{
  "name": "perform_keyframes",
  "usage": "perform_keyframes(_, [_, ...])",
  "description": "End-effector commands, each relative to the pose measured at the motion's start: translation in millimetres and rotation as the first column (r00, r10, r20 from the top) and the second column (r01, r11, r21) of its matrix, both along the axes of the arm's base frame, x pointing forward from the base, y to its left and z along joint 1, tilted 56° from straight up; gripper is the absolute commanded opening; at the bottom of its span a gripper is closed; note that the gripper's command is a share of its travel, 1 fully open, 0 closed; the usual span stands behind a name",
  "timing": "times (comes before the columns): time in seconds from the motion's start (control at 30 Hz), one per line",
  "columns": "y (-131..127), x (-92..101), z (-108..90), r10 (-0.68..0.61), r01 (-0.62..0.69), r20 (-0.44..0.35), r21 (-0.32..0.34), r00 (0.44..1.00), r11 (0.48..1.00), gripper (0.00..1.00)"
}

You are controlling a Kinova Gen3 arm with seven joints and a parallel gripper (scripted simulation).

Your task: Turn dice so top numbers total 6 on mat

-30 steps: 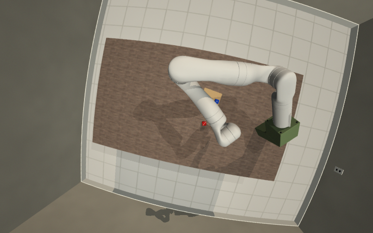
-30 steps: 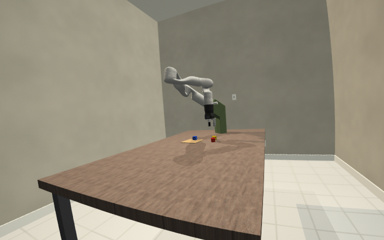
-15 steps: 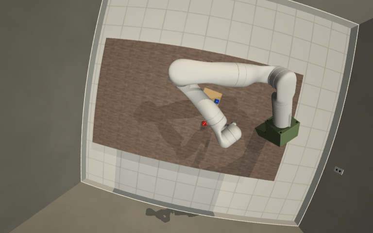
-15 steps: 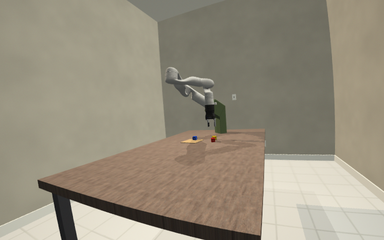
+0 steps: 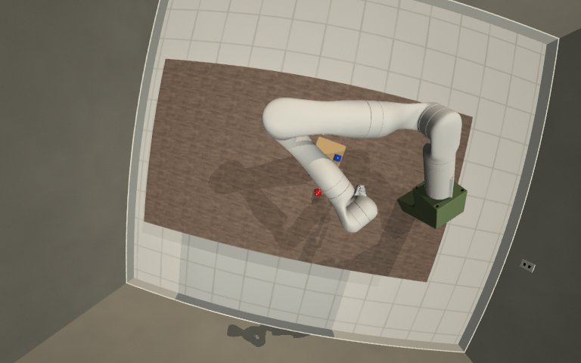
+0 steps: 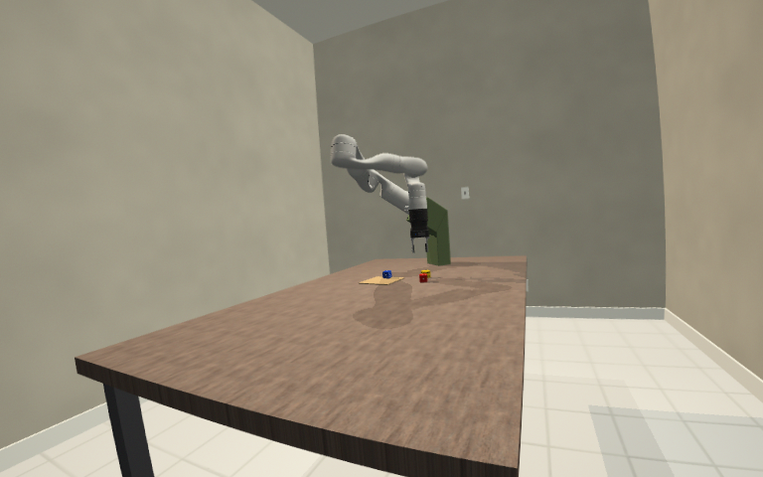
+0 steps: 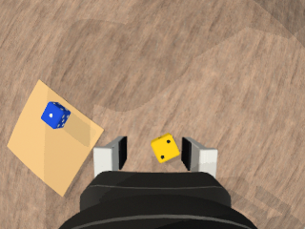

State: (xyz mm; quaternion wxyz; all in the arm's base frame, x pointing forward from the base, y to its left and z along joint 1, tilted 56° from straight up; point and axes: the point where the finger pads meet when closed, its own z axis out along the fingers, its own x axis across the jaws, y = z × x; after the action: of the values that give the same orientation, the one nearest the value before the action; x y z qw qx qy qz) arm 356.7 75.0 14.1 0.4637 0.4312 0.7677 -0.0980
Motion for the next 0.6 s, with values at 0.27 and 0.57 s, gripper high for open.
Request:
perform_keyframes(0.27, [-3.1,-0.5,-2.0,0.147,-0.179,-0.184,-0.174,0.972,0.968,1.00])
perform_keyframes(0.57, [-5.0,2.0,-2.4,0.260,-0.403,-0.407,-0.317,0.876,0.859,1.00])
